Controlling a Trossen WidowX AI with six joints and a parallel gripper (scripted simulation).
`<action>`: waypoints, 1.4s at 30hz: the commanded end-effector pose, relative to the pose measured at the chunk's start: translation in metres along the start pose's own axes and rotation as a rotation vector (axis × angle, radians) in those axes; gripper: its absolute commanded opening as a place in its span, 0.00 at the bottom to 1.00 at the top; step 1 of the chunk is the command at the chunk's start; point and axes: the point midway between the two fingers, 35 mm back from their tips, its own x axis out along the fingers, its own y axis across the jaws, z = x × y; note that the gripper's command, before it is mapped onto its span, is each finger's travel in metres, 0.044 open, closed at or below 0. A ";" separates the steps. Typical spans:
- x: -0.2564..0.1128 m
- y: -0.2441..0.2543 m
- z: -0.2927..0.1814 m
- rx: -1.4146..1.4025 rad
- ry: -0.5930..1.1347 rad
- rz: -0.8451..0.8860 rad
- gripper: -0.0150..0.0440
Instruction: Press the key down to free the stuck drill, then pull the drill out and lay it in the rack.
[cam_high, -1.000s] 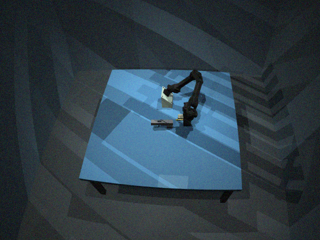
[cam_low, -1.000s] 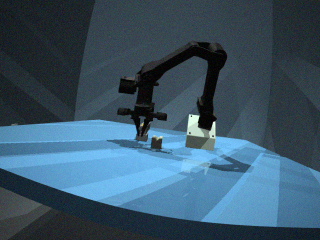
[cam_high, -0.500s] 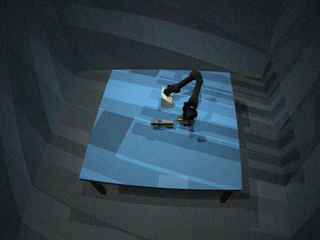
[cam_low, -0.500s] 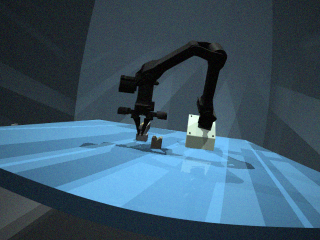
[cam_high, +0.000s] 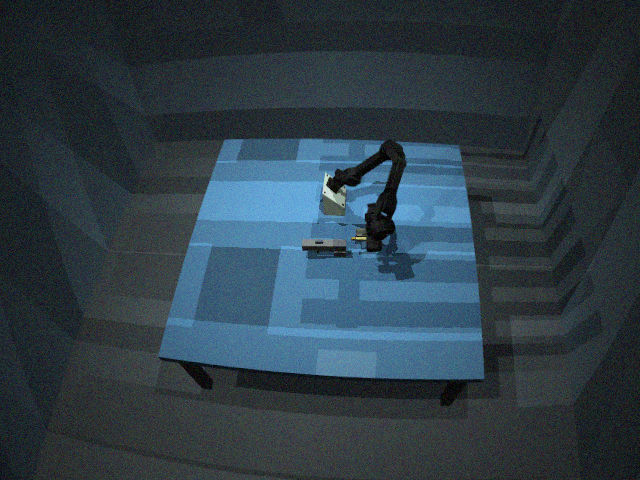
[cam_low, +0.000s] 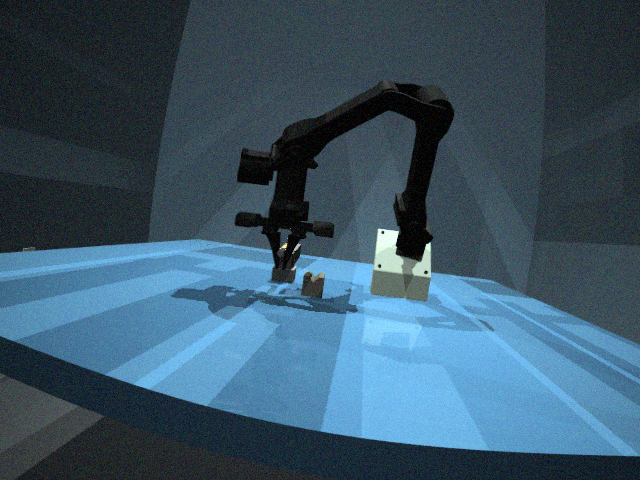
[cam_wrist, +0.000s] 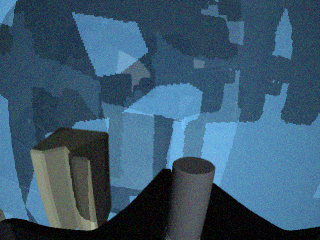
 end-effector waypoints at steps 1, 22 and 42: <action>-0.003 -0.002 0.001 -0.003 -0.004 -0.005 0.25; -0.007 -0.003 0.001 -0.003 -0.004 -0.005 0.25; -0.007 0.017 0.004 -0.003 -0.004 -0.004 0.25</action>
